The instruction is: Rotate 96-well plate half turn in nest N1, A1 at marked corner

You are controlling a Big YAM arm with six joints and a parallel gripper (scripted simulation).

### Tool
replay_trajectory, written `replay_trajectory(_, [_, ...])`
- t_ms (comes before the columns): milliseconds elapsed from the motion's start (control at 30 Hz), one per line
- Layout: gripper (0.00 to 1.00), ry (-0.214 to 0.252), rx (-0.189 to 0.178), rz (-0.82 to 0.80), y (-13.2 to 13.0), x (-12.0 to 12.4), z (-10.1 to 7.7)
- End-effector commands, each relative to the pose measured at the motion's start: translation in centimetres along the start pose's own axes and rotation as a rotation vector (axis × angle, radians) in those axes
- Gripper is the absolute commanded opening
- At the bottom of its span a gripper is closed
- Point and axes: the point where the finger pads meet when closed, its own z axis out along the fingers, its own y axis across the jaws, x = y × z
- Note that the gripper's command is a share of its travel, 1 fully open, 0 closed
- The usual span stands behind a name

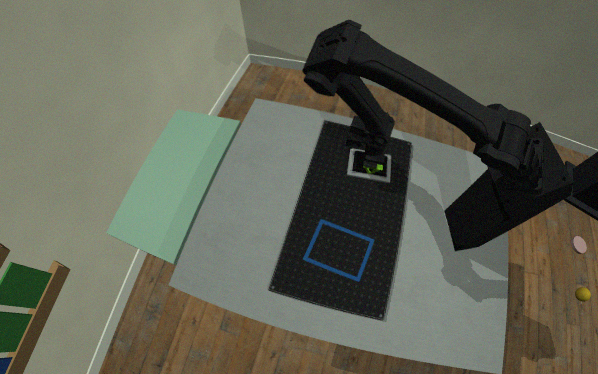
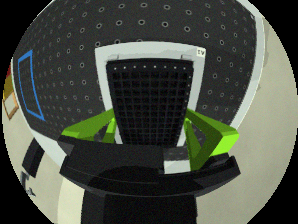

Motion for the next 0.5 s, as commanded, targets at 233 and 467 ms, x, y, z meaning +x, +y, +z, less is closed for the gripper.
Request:
replay_trajectory(233, [0.00, 0.001, -0.004, 0.005, 0.24, 0.07, 0.56])
replay_trajectory(467, [1.00, 0.001, -0.004, 0.005, 0.24, 0.07, 0.56])
